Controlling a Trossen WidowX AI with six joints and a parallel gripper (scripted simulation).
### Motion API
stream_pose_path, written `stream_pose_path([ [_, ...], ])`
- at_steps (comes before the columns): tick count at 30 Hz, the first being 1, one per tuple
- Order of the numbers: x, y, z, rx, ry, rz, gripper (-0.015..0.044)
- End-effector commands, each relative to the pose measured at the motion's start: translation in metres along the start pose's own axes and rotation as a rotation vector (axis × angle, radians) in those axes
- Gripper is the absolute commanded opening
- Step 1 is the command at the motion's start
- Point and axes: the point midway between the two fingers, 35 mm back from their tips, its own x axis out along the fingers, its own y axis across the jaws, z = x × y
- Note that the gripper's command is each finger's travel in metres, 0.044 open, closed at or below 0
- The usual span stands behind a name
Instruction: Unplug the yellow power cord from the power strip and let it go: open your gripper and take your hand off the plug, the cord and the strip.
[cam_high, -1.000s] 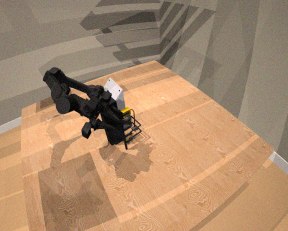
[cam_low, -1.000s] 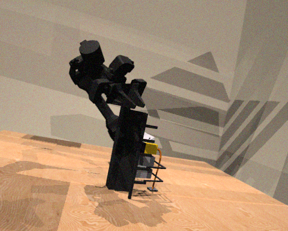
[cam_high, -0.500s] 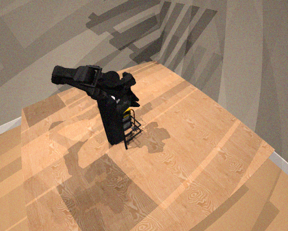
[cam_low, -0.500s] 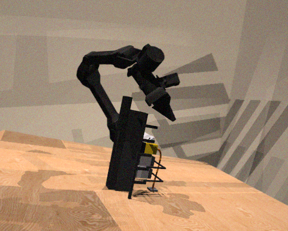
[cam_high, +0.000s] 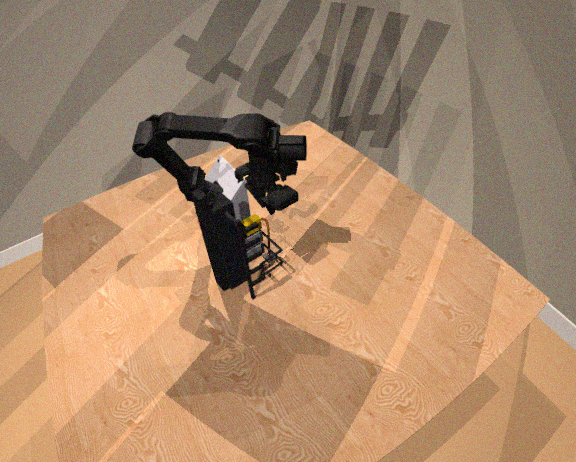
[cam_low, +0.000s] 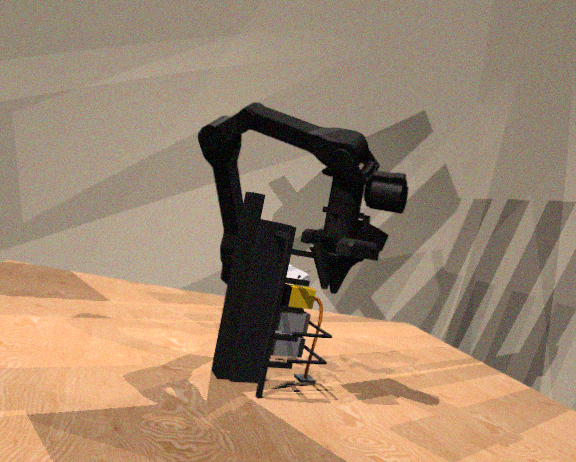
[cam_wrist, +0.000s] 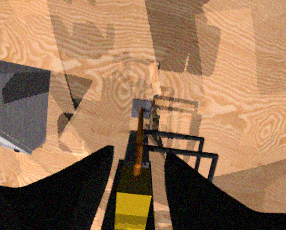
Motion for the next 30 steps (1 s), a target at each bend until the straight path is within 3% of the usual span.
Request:
stream_pose_path([
  [1,0.001,0.001,-0.002,-0.011,0.030,-0.002,0.0160],
  [30,0.000,0.000,-0.042,-0.011,0.032,-0.002,0.0160],
])
